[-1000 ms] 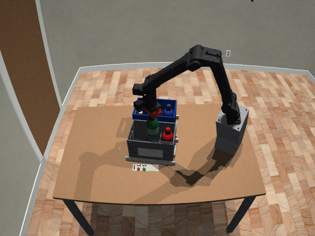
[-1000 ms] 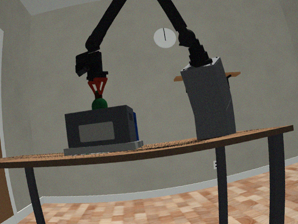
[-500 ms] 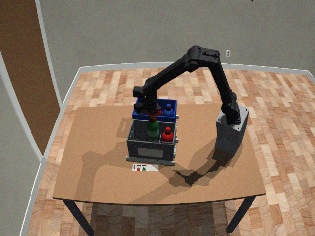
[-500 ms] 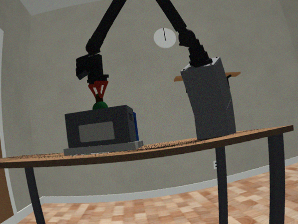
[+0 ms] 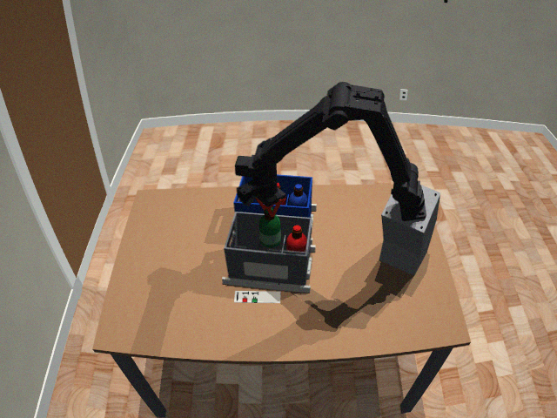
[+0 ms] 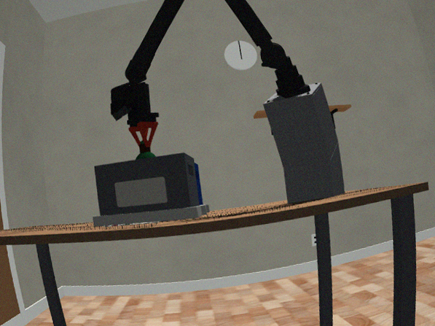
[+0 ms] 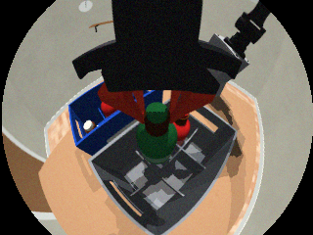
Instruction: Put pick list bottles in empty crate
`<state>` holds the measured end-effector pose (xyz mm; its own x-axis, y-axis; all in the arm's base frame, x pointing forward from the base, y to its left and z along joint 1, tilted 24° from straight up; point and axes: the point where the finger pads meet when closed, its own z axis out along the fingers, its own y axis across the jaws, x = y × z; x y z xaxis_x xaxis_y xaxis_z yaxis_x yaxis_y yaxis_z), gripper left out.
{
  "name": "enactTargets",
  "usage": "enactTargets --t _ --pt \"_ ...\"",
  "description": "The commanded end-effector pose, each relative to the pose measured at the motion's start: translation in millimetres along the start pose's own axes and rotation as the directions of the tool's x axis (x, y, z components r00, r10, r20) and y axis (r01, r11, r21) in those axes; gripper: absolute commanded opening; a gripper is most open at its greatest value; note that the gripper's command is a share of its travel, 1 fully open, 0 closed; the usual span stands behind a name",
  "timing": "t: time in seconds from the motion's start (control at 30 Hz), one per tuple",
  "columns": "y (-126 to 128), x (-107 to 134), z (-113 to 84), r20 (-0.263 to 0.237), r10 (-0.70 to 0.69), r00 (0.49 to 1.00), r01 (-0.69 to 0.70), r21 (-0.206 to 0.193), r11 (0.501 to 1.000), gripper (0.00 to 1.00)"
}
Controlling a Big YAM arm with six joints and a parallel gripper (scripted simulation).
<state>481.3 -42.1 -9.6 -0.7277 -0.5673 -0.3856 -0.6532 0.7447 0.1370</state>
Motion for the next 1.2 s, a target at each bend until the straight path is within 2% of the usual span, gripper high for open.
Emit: enactTargets --t 0.0,0.03,0.07,0.17,0.27,0.43,0.53,0.6,0.63,0.7,0.83,0.97,1.1,1.17 --pt "-5 -12 -6.8 0.021 -0.007 1.0 0.006 0.028 1.0 0.0" --pt "-5 -12 -6.8 0.021 -0.007 1.0 0.006 0.028 1.0 0.0" --pt "-14 -13 -17.5 0.037 0.001 0.999 -0.002 0.05 0.999 0.0" --pt "-18 -23 -17.6 0.046 -0.014 0.999 0.011 0.061 0.998 0.0" --pt "-12 -18 1.0 0.026 -0.011 1.0 0.01 0.032 0.999 0.0" --pt "-14 -16 -5.9 0.038 -0.005 0.999 0.003 0.051 0.999 0.0" --pt "-7 -11 11.9 0.018 -0.004 1.0 0.004 0.023 1.0 0.0" --pt "-7 -11 11.9 0.018 -0.004 1.0 0.004 0.023 1.0 0.0" --pt "-10 -14 0.0 0.033 -0.004 0.999 0.003 0.044 0.999 0.0" --pt "-15 -17 -0.6 0.04 -0.007 0.999 0.005 0.052 0.999 0.0" --pt "-10 -18 17.5 0.025 -0.011 1.0 0.011 0.029 1.0 0.0" --pt "-16 -16 7.4 0.04 -0.003 0.999 0.0 0.052 0.999 0.0" --pt "-10 -14 25.9 0.022 -0.005 1.0 0.004 0.027 1.0 0.0" --pt "-10 -14 25.9 0.022 -0.005 1.0 0.004 0.027 1.0 0.0"
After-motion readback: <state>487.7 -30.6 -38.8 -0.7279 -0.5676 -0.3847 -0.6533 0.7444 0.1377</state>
